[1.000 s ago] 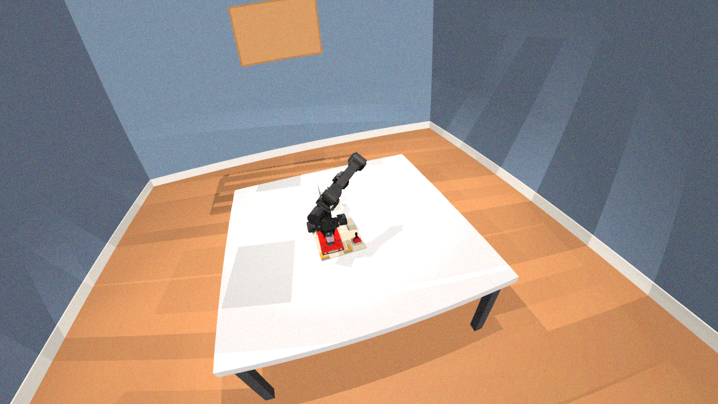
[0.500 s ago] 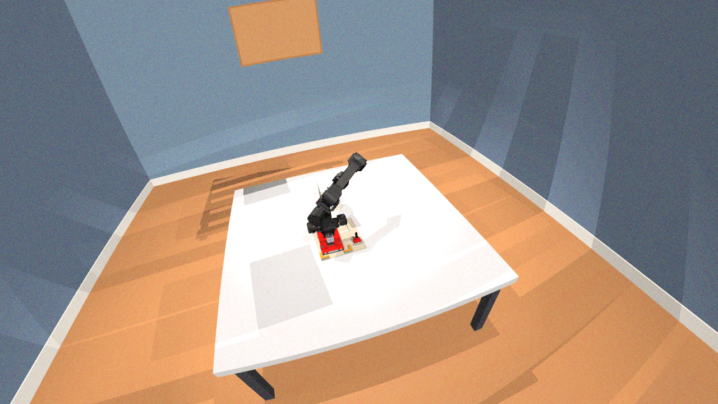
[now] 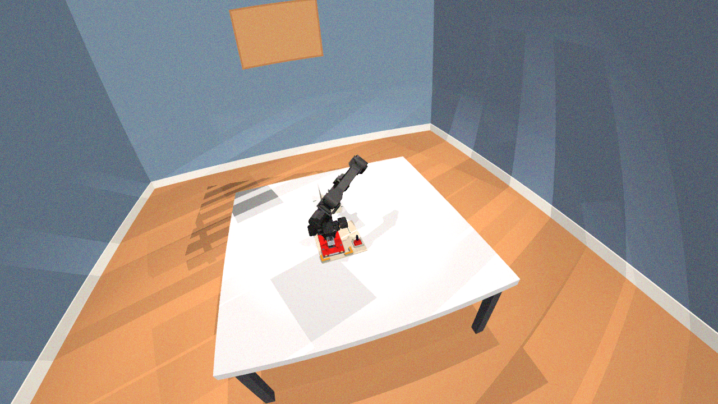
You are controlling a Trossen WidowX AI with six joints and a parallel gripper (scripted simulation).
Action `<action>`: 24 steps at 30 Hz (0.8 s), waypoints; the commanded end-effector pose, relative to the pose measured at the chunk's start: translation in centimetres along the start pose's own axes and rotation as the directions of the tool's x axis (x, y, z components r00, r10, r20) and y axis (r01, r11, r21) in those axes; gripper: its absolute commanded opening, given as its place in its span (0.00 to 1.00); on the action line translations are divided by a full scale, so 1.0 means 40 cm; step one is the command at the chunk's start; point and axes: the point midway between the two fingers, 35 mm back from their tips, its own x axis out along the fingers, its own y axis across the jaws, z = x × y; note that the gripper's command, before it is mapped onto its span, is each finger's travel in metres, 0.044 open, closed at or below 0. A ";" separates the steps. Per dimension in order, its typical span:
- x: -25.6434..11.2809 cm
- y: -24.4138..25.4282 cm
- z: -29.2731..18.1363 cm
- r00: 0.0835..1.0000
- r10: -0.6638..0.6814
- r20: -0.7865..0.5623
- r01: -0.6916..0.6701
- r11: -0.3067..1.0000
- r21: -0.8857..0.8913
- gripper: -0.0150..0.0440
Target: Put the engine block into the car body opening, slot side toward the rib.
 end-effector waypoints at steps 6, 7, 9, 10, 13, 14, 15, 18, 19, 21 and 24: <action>0.005 0.000 0.001 1.000 0.000 0.001 0.000 1.000 0.001 0.52; 0.006 0.000 0.001 1.000 0.000 0.001 0.000 1.000 0.001 0.52; 0.007 0.000 0.001 1.000 0.000 0.001 0.000 1.000 0.002 0.52; 0.007 0.000 0.000 1.000 0.000 0.001 0.000 1.000 0.002 0.52; 0.009 0.000 0.000 1.000 0.000 0.001 0.000 1.000 0.002 0.52; 0.009 0.000 0.000 1.000 0.000 0.001 0.000 1.000 0.002 0.52; 0.010 0.000 0.000 1.000 0.000 0.001 0.000 1.000 0.002 0.52; 0.011 0.000 0.000 1.000 0.000 0.001 0.000 1.000 0.002 0.52; 0.012 0.000 0.000 1.000 0.000 0.001 0.000 1.000 0.002 0.52; 0.013 0.000 0.000 1.000 0.000 0.001 0.000 1.000 0.002 0.52; 0.015 0.000 0.000 1.000 0.000 0.001 0.000 1.000 0.002 0.52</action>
